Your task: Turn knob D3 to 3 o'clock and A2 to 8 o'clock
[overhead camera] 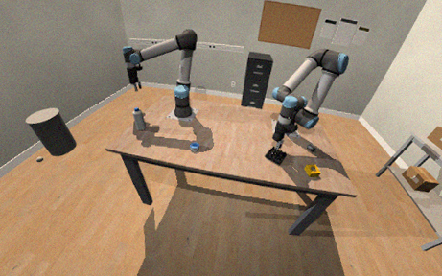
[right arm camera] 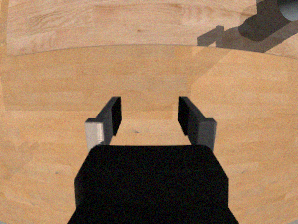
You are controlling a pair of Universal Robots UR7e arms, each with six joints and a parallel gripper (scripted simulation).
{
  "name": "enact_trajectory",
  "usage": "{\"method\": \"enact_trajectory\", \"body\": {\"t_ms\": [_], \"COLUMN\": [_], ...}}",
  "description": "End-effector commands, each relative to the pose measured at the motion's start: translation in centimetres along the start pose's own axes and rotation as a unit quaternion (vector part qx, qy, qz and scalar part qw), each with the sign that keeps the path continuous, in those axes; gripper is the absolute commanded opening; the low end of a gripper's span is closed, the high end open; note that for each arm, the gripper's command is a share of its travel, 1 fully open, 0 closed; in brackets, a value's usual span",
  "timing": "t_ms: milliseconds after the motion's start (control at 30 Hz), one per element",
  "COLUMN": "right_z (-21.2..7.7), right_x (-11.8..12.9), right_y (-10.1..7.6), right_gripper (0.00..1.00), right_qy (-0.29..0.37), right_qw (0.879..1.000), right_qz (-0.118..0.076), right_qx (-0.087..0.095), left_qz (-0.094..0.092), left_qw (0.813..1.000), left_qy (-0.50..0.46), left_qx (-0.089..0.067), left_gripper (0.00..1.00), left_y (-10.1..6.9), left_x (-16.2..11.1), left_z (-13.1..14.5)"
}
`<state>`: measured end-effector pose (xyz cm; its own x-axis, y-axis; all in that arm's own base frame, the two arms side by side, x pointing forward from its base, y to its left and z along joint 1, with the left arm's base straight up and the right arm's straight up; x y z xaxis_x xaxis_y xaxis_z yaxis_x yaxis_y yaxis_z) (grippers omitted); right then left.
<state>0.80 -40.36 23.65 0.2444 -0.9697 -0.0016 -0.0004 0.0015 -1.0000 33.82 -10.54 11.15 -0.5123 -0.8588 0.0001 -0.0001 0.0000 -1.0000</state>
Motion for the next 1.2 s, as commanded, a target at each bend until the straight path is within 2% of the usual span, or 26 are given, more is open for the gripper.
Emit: {"method": "enact_trajectory", "body": {"t_ms": [0, 400, 933, 967, 1167], "right_z": [0.0, 0.0, 0.0, 0.0, 0.0], "right_x": [0.0, 0.0, 0.0, 0.0, 0.0], "right_y": [0.0, 0.0, 0.0, 0.0, 0.0], "right_gripper": [1.00, 1.00, 1.00, 1.00, 1.00], "right_qy": [0.000, 0.000, 0.000, 0.000, 0.000], "right_qw": [1.000, 1.000, 1.000, 1.000, 1.000], "right_qz": [-0.001, -0.001, -0.001, -0.001, -0.001], "right_qx": [0.000, 0.000, 0.000, 0.000, 0.000], "left_qz": [0.000, 0.000, 0.000, 0.000, 0.000], "left_qw": [1.000, 1.000, 1.000, 1.000, 1.000], "left_qy": [0.000, 0.000, 0.000, 0.000, 0.000], "left_qx": [0.001, 0.001, 0.001, 0.001, 0.001], "left_gripper": [0.46, 0.46, 0.46, 0.30, 0.30], "left_y": [0.0, 1.3, 1.4, 1.4, 1.4], "left_x": [0.0, 0.0, 0.0, 0.0, 0.0], "left_z": [0.0, 0.0, 0.0, 0.0, 0.0]}}
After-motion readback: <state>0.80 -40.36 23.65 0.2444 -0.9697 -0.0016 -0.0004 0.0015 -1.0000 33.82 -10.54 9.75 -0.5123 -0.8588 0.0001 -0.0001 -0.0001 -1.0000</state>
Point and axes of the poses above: on each arm, the point where the finger pads meet when closed, its own y axis out along the fingers, its own z axis across the jaws, x = y × z, the point moved 5 cm from there along -y, back along the fingers, and after that the axes turned 13 degrees about -y, right-handed, at the moved point
